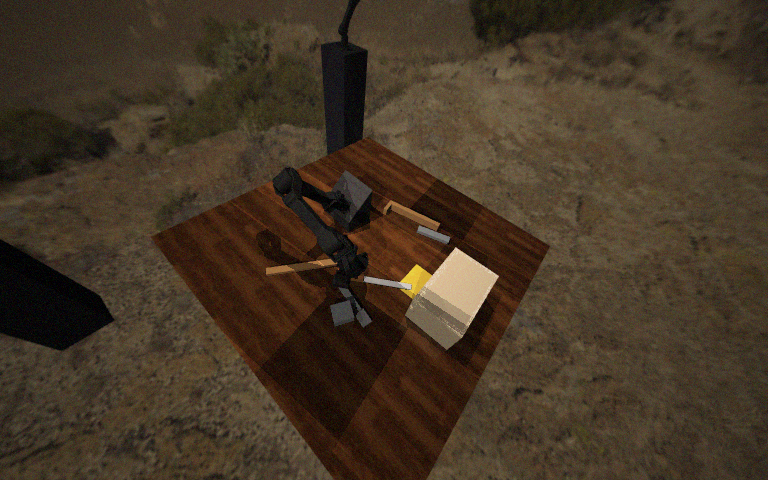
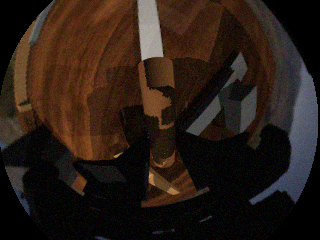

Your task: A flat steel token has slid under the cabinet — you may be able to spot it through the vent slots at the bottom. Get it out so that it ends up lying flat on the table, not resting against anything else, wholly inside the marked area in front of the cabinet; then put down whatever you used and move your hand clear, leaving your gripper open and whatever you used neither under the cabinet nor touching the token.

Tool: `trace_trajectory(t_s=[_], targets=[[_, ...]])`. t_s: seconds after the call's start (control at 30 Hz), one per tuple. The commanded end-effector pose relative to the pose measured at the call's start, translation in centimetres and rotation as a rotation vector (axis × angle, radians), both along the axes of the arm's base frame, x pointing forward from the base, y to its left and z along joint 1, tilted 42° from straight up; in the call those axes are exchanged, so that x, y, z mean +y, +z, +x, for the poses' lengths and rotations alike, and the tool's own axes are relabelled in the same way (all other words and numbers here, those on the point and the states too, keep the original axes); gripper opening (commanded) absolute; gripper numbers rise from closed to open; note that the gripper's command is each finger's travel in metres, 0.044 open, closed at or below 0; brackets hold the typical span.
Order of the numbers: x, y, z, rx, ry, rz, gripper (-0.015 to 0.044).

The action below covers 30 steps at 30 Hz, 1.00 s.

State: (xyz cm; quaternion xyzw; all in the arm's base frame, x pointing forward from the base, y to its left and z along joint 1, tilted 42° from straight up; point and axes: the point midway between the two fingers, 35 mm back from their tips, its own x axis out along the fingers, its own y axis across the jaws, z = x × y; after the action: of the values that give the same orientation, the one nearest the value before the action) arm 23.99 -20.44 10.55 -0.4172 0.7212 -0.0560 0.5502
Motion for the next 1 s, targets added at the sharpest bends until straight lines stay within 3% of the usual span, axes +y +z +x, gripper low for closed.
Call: trace_trajectory(t_s=[0.0,0.67,0.9,0.97], targets=[[-0.15,0.33,0.17,-0.033,-0.029,-0.009,0.0],[-0.16,0.33,0.18,-0.133,-0.141,-0.016,0.0],[-0.06,0.1,0.04,-0.113,-0.126,-0.01,0.0184],[-0.06,0.1,0.04,-0.113,-0.126,-0.01,0.02]])
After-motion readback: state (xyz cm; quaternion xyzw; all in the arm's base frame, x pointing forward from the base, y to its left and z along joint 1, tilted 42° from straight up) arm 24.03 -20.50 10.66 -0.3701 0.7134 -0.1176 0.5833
